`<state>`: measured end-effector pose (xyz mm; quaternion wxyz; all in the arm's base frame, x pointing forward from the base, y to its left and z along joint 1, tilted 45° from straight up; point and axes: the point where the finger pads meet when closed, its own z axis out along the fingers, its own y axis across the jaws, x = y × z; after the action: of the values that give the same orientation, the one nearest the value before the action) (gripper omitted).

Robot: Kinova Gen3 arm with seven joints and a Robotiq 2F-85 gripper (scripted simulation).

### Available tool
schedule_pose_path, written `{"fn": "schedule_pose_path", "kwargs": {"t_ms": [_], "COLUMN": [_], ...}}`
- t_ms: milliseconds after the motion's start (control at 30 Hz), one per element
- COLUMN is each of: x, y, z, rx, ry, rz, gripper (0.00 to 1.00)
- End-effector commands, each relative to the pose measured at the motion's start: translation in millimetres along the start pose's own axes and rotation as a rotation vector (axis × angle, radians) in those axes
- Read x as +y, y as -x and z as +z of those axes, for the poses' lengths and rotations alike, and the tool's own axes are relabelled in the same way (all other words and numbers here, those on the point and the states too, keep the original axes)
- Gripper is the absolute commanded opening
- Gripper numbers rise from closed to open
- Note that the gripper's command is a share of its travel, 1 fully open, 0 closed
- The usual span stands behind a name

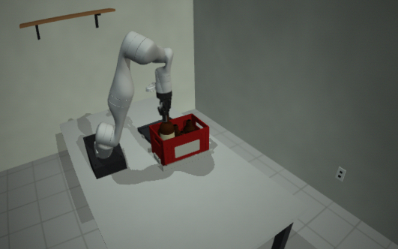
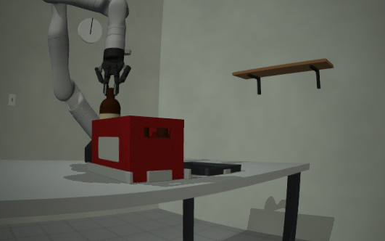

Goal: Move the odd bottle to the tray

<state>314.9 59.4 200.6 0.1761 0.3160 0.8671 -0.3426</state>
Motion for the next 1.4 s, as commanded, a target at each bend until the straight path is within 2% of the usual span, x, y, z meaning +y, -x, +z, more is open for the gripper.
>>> {"fn": "schedule_pose_path", "kwargs": {"t_ms": [0, 1367], "x": [1, 0], "y": [0, 0], "z": [-1.2, -36.8], "rx": [0.000, 0.000], "ry": [0.002, 0.002], "rz": [0.000, 0.000], "gripper": [0.00, 0.00]}}
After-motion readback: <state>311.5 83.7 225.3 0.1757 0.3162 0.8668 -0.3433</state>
